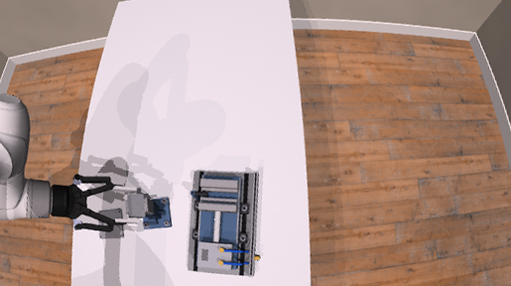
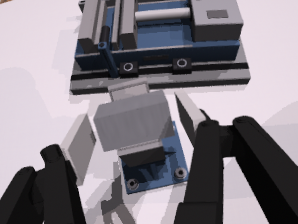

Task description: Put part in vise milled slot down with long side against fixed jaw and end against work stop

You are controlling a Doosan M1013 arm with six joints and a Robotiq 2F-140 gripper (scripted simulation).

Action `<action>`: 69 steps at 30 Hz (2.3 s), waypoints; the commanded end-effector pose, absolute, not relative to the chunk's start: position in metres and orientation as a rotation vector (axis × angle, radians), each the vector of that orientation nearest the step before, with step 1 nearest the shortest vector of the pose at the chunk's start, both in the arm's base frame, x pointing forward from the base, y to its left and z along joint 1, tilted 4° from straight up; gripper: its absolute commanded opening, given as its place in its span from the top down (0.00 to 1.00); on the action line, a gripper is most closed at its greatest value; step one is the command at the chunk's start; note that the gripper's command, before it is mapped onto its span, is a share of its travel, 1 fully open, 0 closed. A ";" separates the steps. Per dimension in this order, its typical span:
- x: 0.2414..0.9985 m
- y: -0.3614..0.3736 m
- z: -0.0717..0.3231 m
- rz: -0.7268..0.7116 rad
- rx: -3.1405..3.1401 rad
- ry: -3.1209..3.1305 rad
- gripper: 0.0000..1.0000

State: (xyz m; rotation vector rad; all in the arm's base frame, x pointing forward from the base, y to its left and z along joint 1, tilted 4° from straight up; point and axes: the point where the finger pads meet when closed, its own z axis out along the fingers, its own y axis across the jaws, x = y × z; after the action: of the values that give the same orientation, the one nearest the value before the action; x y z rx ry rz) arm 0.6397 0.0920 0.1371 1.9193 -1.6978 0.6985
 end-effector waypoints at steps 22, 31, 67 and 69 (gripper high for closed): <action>0.640 0.092 0.133 0.695 1.922 -1.700 0.49; 0.640 0.092 0.134 0.681 1.933 -1.710 0.49; 0.640 0.088 0.136 0.527 2.043 -1.811 0.49; 0.640 0.088 0.136 0.513 2.052 -1.820 0.49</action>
State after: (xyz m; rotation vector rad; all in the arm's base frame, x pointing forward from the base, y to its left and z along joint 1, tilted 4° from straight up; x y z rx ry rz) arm 0.6403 0.0884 0.1360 2.0390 -1.8082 0.5328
